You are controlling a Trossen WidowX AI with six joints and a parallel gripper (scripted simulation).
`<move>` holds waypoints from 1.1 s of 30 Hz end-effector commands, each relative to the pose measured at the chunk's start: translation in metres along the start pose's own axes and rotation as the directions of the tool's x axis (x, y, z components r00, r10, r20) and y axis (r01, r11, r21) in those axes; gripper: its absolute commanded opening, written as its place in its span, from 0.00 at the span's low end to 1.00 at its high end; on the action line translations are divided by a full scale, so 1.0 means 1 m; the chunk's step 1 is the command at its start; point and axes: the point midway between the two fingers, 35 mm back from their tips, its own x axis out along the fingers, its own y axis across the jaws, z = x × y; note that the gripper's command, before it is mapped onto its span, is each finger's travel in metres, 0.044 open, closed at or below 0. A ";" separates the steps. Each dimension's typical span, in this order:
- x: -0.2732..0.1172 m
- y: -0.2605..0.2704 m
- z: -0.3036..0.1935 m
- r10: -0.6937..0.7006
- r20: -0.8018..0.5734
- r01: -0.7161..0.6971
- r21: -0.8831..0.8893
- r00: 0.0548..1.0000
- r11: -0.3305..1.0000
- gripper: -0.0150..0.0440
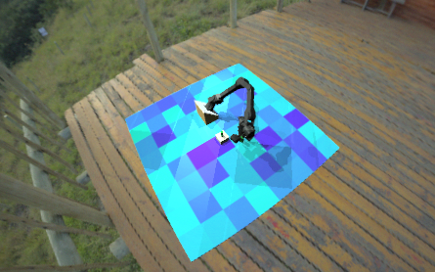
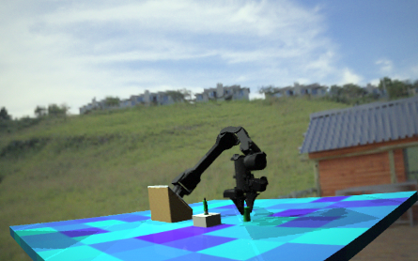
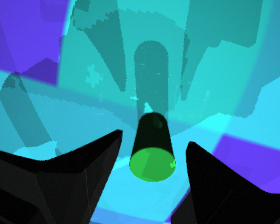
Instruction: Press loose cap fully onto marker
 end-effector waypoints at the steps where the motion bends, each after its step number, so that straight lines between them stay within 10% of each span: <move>1: 0.008 0.001 -0.001 0.007 -0.004 -0.007 0.009 1.000 1.000 0.65; 21: 0.008 0.001 -0.001 0.007 -0.004 -0.007 0.009 1.000 1.000 0.25; 33: -0.029 -0.001 0.000 0.004 -0.004 -0.004 0.009 1.000 1.000 0.25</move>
